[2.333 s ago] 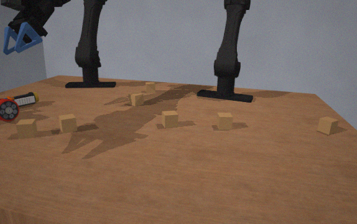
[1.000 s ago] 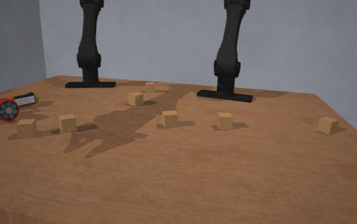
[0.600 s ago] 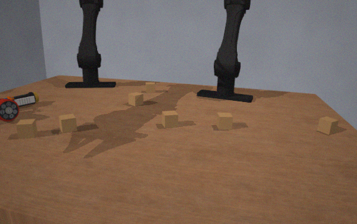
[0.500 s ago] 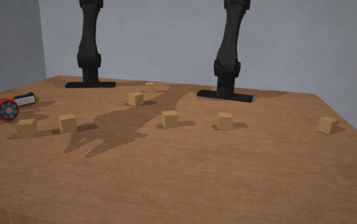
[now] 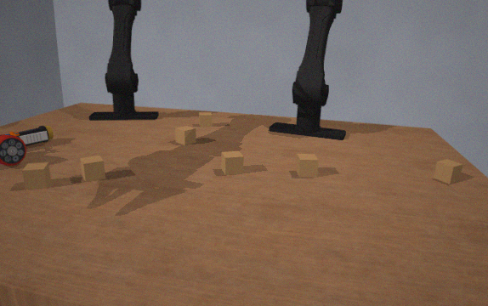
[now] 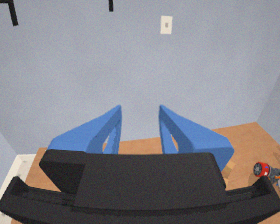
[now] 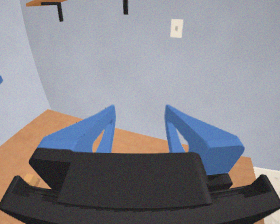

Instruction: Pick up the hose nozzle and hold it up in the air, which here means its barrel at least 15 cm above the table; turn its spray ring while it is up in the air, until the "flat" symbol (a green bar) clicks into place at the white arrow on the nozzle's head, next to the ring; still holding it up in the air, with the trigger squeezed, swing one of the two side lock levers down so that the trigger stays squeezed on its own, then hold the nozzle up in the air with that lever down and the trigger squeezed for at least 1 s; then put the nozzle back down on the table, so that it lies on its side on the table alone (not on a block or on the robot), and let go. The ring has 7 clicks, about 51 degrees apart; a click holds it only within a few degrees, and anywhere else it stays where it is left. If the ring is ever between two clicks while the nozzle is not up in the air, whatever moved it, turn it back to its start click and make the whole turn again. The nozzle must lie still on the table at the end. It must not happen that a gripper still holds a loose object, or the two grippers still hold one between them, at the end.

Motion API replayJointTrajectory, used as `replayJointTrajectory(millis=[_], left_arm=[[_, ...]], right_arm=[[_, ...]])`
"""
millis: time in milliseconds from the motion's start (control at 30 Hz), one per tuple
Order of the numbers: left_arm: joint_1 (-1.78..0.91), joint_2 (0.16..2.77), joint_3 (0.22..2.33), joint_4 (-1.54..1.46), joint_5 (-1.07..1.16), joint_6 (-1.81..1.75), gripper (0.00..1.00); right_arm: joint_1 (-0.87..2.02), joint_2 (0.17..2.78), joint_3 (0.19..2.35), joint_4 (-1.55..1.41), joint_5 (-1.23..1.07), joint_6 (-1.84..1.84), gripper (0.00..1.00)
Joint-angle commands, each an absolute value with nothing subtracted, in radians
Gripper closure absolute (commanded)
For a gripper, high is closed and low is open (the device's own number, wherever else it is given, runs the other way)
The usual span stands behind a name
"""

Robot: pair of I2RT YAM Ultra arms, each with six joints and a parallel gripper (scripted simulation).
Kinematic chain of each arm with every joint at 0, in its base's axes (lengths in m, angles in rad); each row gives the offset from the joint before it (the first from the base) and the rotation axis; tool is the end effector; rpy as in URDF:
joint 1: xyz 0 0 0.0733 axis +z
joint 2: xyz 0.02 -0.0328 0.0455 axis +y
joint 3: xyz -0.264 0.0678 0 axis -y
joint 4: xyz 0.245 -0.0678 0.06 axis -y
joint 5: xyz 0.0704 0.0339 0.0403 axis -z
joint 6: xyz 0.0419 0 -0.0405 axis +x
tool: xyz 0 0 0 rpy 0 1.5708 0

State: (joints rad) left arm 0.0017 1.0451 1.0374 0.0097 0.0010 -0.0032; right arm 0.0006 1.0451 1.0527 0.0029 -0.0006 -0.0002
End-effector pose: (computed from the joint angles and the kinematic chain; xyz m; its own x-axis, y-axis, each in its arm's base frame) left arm 0.2453 0.0015 0.4053 0.0020 -0.0032 -1.0000 -0.0007 1.0000 -0.0032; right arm 0.2444 0.0013 0.4100 0.0105 -0.0002 -0.9999 -0.0012 1.0000 -0.0002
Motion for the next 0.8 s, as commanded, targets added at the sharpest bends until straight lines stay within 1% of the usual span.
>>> replayJointTrajectory(millis=[0,367,533,767], left_arm=[[-0.011,1.022,1.038,0.012,-0.001,0.002,0.63],[-0.015,1.020,1.027,0.011,-0.002,0.003,0.63],[0.001,1.020,1.021,0.010,-0.001,0.002,0.63],[0.005,1.020,1.015,0.009,0.000,0.001,0.63]], right_arm=[[-0.005,1.042,1.089,0.020,0.001,0.006,0.50],[-0.009,1.044,1.085,0.013,0.002,0.006,0.50],[-0.011,1.044,1.045,0.016,0.002,0.007,0.50],[-0.004,1.044,1.065,0.017,0.000,0.007,0.50]])
